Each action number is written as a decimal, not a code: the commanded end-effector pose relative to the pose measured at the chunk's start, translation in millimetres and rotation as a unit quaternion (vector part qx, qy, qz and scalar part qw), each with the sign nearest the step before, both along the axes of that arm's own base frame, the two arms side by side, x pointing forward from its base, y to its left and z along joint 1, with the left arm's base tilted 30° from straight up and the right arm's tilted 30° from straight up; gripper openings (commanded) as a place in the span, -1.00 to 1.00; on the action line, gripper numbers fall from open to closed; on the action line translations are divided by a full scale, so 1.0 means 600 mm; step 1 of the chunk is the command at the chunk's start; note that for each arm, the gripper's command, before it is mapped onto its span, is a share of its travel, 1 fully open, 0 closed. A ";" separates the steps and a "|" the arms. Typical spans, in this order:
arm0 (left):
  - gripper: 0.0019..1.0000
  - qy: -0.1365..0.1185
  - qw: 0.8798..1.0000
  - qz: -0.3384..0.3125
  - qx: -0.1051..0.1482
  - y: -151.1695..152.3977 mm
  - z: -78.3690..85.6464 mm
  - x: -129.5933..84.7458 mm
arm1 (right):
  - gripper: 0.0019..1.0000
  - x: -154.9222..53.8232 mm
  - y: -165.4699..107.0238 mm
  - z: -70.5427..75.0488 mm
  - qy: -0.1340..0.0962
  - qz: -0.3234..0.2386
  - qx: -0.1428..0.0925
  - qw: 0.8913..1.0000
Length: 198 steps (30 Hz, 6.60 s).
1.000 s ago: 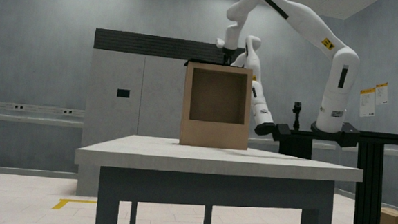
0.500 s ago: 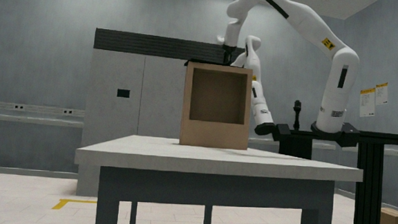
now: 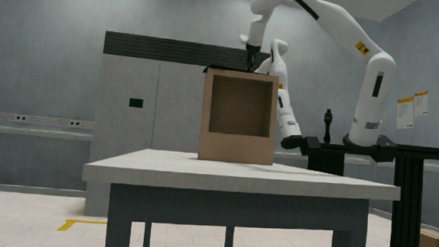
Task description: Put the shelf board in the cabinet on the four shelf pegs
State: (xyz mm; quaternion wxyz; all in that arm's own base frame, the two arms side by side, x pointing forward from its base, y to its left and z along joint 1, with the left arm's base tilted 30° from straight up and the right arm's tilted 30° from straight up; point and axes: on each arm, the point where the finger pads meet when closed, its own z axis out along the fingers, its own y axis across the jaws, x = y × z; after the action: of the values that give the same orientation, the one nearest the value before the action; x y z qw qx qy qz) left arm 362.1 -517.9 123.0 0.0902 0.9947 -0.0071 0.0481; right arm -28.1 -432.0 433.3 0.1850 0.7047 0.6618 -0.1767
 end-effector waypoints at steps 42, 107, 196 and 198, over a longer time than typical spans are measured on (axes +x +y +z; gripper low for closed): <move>-0.80 -0.001 1.000 0.000 -0.001 0.005 0.012 0.040 | 1.00 0.000 0.000 0.001 0.000 0.000 -0.001 1.000; -0.80 -0.001 1.000 0.000 -0.001 0.098 -0.016 0.043 | 1.00 0.000 0.000 0.001 0.000 0.000 -0.001 1.000; -0.80 -0.001 1.000 0.000 -0.001 0.061 0.031 0.038 | 1.00 0.000 0.000 0.001 0.000 0.000 -0.001 1.000; -0.80 -0.001 1.000 0.000 -0.001 0.058 0.035 0.038 | 1.00 0.000 0.000 0.001 0.000 0.000 -0.001 1.000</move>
State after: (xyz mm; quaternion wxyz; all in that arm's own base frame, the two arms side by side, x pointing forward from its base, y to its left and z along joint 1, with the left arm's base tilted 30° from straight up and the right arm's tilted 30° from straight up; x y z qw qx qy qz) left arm 385.4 -479.3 138.4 0.0903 0.9947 -0.0071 0.0482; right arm -28.1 -432.0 433.3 0.1850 0.7047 0.6618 -0.1767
